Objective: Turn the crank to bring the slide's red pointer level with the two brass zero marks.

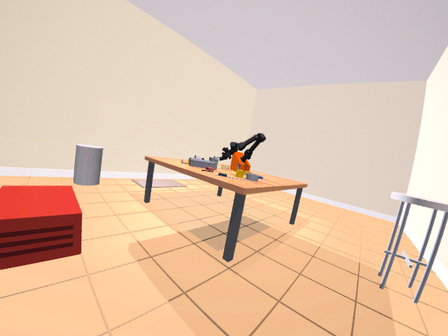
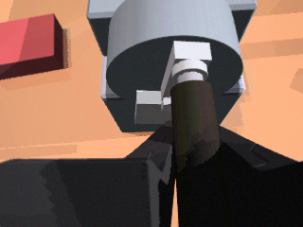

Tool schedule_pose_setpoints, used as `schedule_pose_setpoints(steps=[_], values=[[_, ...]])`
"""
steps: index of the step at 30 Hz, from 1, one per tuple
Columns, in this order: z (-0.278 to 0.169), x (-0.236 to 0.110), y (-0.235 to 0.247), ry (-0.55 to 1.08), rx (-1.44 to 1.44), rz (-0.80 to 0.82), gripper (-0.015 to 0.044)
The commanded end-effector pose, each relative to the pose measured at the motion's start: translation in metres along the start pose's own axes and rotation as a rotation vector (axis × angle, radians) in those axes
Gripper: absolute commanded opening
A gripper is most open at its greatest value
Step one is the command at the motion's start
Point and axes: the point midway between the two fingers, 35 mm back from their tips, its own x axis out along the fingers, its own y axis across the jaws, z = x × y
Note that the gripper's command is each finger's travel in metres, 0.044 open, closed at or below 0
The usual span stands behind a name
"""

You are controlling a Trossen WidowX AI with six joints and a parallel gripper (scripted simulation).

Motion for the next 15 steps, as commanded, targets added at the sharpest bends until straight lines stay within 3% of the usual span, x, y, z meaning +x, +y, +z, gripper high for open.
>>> schedule_pose_setpoints(steps=[1, 15], values=[[0.0009, -0.0013, 0.0091, -0.002, -0.01, 0.025, 0.0], [0.0006, -0.0011, 0.0104, -0.002, -0.01, 0.025, 0.0]])
